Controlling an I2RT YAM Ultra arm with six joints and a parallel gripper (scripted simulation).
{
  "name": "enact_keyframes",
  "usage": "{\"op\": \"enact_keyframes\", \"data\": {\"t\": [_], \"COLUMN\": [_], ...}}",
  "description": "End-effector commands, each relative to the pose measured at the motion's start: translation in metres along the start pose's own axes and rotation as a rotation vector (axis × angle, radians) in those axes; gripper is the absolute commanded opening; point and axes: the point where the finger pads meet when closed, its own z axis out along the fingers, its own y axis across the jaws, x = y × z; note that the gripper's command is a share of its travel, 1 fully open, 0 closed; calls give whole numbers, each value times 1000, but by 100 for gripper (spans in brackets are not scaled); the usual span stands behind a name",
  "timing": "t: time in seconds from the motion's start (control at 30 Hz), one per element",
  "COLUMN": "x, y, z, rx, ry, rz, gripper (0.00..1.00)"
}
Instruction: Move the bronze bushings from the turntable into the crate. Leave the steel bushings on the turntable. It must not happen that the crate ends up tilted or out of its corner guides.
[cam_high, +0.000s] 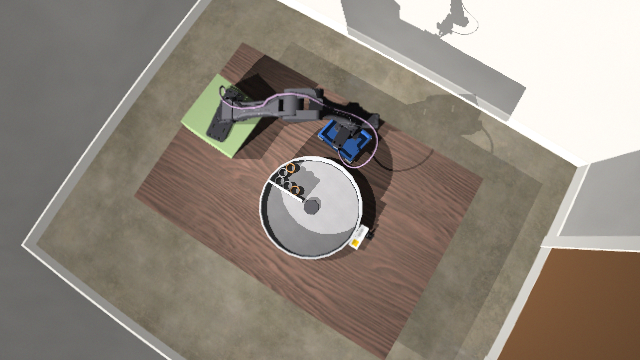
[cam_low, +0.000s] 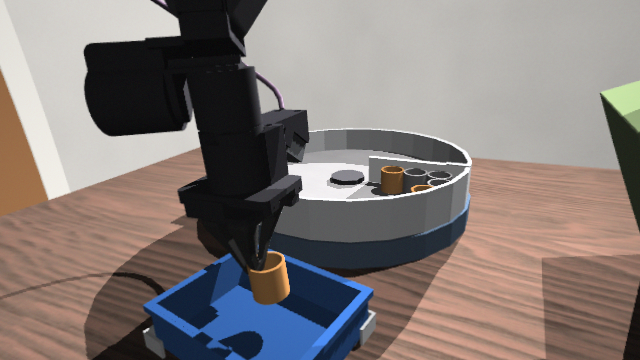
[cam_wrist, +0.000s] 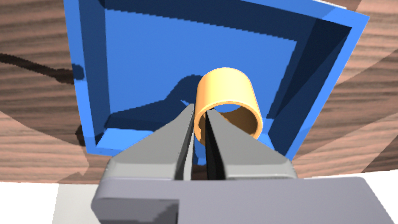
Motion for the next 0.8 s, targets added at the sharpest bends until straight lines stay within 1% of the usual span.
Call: {"op": "enact_keyframes", "data": {"t": [0.0,0.1,0.17,0.77], "x": [9,9,6,6], "y": [26,27,22,22], "z": [-23,-22,-22,-22], "rx": [-93,-95,-74,-74], "ry": [36,36,25,24], "rz": [3,5,0,0], "gripper": [0,0,0,0]}}
